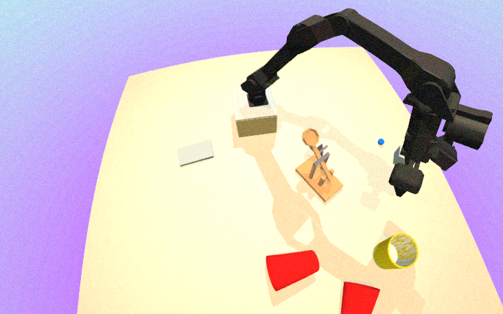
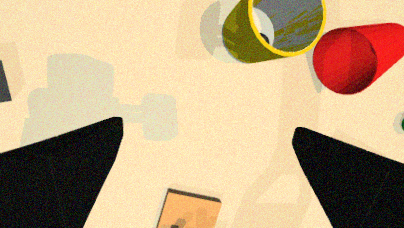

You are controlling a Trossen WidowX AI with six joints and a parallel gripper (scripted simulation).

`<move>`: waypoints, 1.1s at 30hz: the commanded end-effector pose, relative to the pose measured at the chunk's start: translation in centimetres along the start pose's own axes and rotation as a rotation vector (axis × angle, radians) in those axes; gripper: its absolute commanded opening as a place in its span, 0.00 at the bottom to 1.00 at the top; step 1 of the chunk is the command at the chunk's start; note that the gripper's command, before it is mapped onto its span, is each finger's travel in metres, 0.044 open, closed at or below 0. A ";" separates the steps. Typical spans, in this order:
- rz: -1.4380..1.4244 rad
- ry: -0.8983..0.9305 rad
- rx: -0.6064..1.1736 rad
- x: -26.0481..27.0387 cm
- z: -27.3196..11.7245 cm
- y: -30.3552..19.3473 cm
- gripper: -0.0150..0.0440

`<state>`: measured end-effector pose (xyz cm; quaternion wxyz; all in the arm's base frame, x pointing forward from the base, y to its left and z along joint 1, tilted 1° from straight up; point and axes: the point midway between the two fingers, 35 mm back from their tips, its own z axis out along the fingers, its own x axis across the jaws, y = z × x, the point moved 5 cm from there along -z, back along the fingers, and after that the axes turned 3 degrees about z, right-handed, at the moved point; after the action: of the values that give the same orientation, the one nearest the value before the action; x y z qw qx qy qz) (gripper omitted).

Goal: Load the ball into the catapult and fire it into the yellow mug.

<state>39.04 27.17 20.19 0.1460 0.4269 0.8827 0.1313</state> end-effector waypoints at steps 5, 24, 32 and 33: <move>0.190 0.029 -0.159 -4.6 -1.7 3.3 1.00; 0.381 0.064 -0.335 -9.9 -4.6 5.9 1.00; 0.381 0.064 -0.335 -9.9 -4.6 5.9 1.00; 0.381 0.064 -0.335 -9.9 -4.6 5.9 1.00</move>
<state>47.43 22.35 27.78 0.1598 0.5503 0.7588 0.3095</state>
